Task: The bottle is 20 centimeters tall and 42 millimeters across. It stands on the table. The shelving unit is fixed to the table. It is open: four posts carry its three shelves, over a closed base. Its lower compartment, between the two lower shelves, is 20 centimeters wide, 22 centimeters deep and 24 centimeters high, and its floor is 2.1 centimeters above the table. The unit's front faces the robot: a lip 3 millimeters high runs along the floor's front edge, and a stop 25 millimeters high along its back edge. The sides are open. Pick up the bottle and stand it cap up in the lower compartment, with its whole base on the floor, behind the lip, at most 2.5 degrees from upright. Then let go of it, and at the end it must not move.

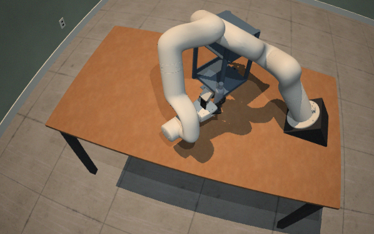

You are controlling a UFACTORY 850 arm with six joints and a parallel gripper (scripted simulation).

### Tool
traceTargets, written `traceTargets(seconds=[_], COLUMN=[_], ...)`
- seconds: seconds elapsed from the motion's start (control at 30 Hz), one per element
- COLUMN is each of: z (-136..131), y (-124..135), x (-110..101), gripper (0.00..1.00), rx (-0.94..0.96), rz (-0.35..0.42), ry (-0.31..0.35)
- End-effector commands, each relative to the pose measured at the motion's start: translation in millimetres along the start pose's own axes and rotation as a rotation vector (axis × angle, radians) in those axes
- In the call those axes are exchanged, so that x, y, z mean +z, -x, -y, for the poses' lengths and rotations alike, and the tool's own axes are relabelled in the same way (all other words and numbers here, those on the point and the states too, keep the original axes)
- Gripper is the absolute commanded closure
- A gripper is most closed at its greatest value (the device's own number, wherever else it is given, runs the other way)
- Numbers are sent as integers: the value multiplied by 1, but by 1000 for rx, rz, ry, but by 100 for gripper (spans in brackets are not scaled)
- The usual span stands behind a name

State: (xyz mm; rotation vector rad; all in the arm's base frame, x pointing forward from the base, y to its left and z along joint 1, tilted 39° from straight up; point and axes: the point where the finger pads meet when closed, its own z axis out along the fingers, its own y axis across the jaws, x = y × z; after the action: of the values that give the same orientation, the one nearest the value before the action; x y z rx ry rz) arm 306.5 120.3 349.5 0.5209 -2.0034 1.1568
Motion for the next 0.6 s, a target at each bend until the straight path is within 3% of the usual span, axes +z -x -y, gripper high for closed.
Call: traceTargets(seconds=[0.0,0.57], z=[0,5], y=[0,0], x=[0,0], gripper=[100,100], rx=[0,0], rz=[1,1], ry=[0,0])
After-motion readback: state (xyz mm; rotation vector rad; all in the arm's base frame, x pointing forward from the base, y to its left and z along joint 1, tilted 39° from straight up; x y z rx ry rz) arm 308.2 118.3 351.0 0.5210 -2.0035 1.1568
